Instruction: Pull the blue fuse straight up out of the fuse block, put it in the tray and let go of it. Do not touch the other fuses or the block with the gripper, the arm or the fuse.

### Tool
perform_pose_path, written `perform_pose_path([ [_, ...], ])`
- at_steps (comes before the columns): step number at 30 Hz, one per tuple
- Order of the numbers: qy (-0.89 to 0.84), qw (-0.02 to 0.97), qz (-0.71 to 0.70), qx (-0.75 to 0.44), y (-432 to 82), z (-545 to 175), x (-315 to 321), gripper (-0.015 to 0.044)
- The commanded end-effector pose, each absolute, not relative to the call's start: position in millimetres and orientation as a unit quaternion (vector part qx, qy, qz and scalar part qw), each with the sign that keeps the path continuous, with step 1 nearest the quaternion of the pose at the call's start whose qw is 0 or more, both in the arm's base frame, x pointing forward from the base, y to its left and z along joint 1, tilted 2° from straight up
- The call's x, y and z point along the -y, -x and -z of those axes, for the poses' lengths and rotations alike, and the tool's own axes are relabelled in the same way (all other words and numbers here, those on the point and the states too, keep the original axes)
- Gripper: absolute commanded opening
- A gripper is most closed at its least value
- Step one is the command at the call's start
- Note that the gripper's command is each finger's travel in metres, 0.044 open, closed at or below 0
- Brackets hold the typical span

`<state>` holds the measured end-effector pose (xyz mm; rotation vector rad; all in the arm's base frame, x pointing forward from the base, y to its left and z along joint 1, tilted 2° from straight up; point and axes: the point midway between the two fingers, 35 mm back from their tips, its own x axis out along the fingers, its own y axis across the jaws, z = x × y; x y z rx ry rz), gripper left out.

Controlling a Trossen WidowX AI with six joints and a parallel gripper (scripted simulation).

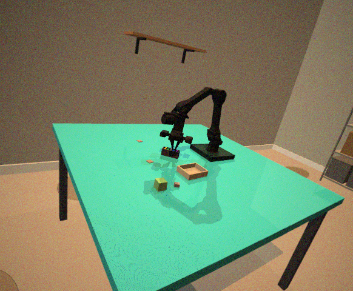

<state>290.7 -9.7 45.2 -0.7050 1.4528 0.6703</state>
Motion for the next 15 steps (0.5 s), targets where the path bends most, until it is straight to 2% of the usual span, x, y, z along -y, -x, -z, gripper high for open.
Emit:
perform_pose_path([
  [1, 0.307, 0.639, -0.294, -0.641, -289.3, -39.3, 10.2, 0.0061],
  [12, 0.307, 0.639, -0.294, -0.641, -289.3, -39.2, 10.2, 0.0061],
  [15, 0.308, 0.639, -0.295, -0.640, -289.4, -40.5, 9.8, 0.0041],
])
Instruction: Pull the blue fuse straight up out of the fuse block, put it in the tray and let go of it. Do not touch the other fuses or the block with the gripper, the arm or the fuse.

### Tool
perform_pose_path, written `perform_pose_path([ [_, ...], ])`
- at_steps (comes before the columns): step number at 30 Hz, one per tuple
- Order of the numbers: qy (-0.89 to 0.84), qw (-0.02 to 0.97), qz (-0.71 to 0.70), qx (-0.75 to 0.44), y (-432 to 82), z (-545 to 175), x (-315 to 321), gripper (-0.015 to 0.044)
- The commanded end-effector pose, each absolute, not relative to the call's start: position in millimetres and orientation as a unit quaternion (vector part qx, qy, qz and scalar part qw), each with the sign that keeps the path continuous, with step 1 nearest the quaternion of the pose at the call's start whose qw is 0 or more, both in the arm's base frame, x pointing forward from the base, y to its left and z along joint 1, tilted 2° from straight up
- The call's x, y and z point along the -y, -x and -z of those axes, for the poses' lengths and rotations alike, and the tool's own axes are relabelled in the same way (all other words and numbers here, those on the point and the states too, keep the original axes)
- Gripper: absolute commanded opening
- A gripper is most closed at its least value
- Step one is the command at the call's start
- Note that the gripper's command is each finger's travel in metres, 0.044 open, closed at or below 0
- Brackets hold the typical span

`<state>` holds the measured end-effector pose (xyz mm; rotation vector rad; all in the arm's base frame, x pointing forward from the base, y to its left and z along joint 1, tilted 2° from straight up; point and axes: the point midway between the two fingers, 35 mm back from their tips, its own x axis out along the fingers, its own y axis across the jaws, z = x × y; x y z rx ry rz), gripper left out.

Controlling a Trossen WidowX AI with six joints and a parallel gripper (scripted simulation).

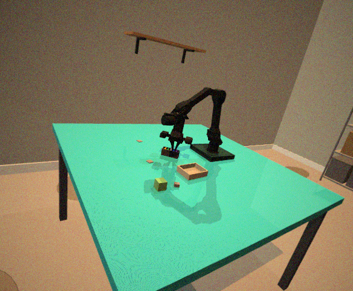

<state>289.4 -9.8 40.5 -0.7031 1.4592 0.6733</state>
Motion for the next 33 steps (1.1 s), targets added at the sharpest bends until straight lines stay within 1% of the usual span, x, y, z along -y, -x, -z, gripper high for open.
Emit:
perform_pose_path([
  [1, 0.308, 0.639, -0.295, -0.640, -289, -41, 10, 0.0034],
  [6, 0.308, 0.639, -0.295, -0.640, -289, -41, 10, 0.0001],
  [33, 0.308, 0.639, -0.295, -0.640, -290, -51, 10, 0.0000],
])
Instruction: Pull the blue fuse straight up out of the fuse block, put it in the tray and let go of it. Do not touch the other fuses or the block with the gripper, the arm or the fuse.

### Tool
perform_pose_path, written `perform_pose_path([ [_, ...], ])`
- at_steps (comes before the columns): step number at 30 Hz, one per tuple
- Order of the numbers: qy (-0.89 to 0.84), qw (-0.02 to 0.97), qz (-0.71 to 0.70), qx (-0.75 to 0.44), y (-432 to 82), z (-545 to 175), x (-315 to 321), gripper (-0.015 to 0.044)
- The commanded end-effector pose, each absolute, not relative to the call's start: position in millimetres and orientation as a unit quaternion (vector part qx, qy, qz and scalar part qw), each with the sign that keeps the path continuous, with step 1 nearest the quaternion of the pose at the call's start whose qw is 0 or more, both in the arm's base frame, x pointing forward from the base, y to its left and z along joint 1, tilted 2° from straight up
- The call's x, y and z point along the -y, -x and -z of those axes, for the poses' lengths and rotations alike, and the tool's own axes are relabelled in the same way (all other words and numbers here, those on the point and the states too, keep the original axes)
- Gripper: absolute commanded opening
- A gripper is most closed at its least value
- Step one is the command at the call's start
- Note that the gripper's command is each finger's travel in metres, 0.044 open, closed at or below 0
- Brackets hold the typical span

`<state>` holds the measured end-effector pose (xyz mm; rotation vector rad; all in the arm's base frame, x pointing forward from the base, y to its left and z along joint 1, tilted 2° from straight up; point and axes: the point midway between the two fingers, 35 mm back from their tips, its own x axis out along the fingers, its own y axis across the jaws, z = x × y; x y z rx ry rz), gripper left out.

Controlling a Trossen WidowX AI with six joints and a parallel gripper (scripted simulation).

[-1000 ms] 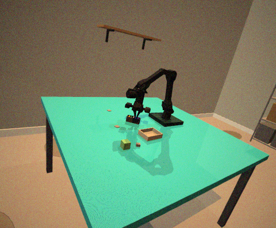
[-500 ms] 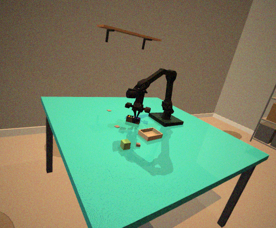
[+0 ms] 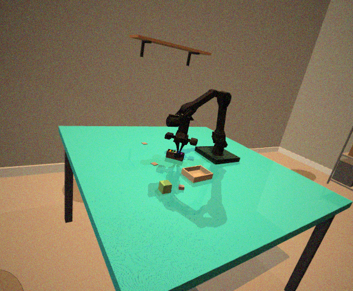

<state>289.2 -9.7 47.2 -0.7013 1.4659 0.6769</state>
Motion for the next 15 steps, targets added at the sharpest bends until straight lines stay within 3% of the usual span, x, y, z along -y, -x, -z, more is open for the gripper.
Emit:
perform_pose_path([
  [1, 0.308, 0.639, -0.295, -0.640, -290.0, -51.4, 9.7, 0.0000],
  [15, 0.308, 0.639, -0.294, -0.640, -290.1, -58.3, 9.6, 0.0000],
])
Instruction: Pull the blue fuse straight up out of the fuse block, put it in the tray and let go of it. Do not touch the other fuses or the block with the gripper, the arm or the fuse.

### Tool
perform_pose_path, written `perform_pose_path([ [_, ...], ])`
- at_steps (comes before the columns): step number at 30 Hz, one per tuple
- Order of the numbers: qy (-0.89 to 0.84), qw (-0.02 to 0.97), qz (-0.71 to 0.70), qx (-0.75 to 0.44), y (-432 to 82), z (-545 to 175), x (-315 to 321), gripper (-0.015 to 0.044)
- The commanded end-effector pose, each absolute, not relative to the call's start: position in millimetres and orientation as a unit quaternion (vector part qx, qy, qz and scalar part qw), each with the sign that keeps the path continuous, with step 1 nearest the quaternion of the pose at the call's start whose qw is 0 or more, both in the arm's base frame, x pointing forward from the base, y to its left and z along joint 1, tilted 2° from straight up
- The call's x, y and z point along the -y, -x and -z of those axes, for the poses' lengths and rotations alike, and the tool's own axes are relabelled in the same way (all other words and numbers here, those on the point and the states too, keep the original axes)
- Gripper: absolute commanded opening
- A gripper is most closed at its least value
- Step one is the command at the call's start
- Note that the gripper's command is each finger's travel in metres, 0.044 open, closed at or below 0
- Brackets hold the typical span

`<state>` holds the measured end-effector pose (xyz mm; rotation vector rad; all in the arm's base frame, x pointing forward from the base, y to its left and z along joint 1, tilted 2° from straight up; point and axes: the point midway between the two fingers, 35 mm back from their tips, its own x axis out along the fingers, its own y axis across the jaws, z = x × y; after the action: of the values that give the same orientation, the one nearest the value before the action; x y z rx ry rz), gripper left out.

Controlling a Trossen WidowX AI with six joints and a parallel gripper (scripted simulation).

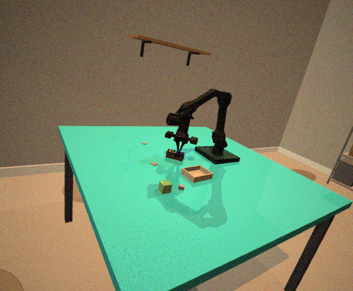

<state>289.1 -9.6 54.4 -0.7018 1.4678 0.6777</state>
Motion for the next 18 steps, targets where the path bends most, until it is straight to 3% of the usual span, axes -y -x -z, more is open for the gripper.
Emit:
perform_pose_path([
  [1, 0.308, 0.639, -0.294, -0.640, -290.1, -58.8, 9.6, 0.0000],
  [18, 0.308, 0.639, -0.294, -0.641, -289.9, -67.1, 9.6, 0.0000],
])
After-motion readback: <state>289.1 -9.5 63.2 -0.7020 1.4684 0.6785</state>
